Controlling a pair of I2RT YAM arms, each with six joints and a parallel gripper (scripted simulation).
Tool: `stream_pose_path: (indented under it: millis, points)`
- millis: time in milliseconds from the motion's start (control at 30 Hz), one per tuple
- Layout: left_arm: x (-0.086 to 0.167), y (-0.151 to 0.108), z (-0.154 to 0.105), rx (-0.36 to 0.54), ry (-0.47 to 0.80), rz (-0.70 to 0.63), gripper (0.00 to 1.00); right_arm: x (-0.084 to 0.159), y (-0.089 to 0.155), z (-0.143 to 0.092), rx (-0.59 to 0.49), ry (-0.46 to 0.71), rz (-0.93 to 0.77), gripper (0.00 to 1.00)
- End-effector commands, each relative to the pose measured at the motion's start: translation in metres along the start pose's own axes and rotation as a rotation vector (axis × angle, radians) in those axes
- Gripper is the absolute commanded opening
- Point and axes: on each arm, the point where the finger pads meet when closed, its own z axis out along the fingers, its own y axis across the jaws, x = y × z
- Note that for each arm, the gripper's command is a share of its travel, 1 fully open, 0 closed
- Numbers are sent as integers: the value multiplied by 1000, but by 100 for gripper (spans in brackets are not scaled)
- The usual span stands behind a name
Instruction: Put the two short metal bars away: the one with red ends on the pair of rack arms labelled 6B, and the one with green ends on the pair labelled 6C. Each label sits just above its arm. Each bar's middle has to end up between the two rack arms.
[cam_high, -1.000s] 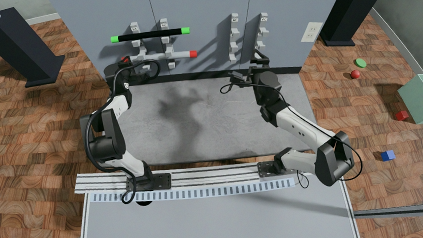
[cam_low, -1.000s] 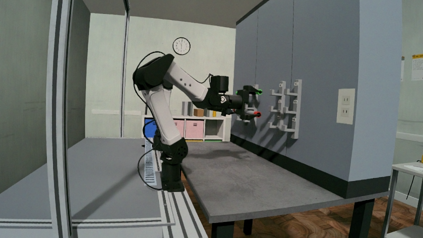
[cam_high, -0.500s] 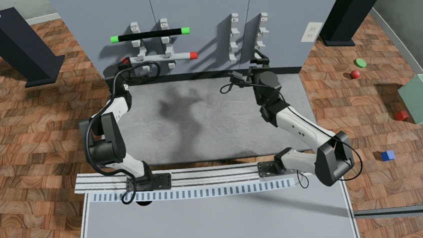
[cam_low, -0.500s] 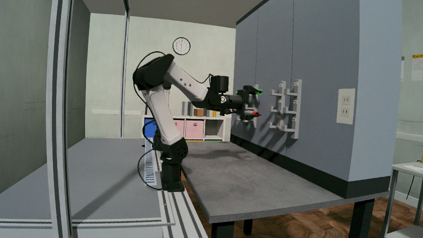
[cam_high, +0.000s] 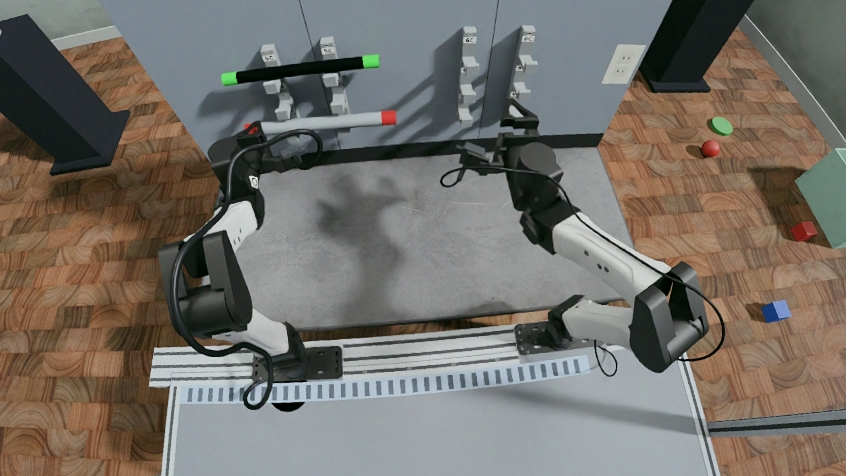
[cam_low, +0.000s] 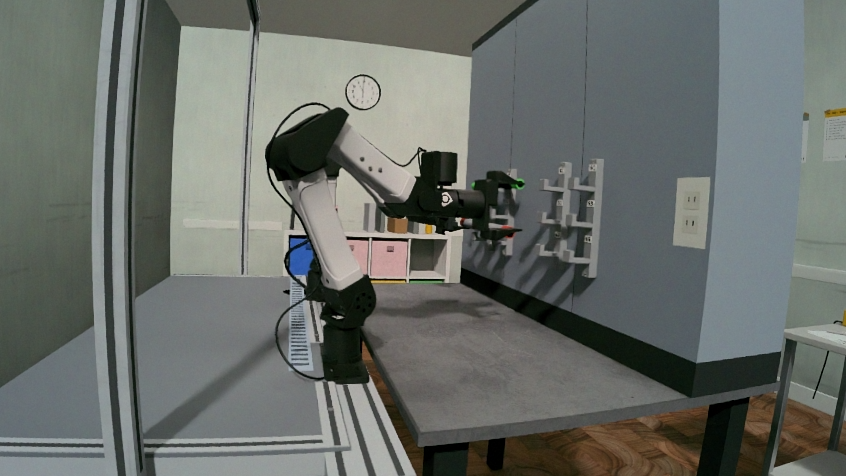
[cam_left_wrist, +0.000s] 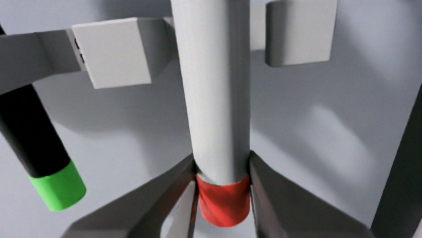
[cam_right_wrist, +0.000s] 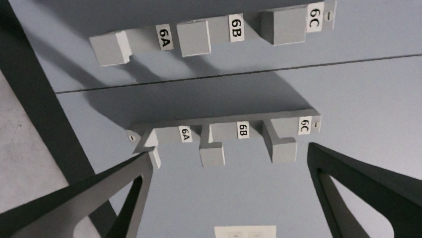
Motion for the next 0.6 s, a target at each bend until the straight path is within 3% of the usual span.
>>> stream_pose_path:
  millis: [0,567]
  points:
    - [1,44,-14,-140,-2,-7,0,1,5,0,-4,7,-7,100]
    - [1,39,-28,-140,-2,-7,0,1,5,0,-4,7,-7,100]
